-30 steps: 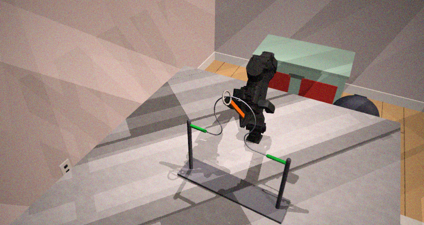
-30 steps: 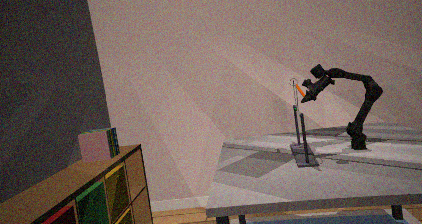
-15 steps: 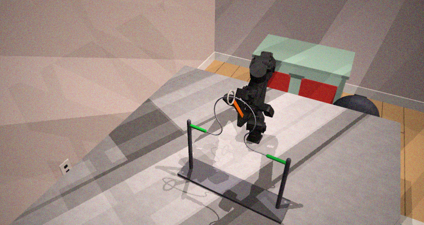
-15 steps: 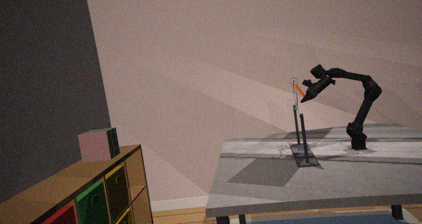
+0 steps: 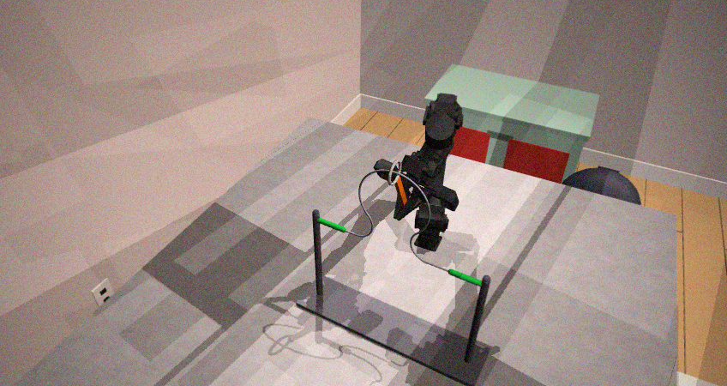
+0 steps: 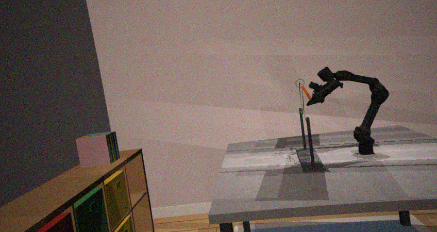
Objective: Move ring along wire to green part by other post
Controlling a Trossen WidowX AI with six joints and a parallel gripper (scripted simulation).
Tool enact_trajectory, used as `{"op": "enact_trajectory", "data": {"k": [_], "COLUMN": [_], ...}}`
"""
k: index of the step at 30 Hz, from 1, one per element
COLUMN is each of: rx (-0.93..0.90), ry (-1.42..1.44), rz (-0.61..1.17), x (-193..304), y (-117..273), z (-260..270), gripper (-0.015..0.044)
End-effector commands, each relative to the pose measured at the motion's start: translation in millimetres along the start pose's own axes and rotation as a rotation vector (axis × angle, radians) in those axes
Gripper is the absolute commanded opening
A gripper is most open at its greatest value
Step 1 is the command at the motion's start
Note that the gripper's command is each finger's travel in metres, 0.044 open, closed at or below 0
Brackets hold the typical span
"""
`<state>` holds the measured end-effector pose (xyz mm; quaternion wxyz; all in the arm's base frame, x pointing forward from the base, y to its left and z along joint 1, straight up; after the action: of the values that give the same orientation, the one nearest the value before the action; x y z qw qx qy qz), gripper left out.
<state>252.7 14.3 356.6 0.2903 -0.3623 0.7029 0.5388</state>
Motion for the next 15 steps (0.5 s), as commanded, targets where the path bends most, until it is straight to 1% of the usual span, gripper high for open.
{"op": "enact_trajectory", "data": {"k": [1, 15], "rx": [0.028, 0.132], "ry": [0.041, 0.188], "rz": [0.001, 0.002], "x": [0.6, 2.0], "y": [-1.1, -1.6], "z": [-1.2, -6.6], "gripper": [-0.015, -0.015]}}
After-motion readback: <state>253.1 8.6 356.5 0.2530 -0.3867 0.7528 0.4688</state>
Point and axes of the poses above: the point midway between the two fingers, 35 mm back from their tips, its own y axis back along the fingers, its own z axis across the jaws, x = y × z, the point moved 2 cm from there along y, back along the fingers, and after that the axes turned 15 degrees about y, right-handed, at the moved point
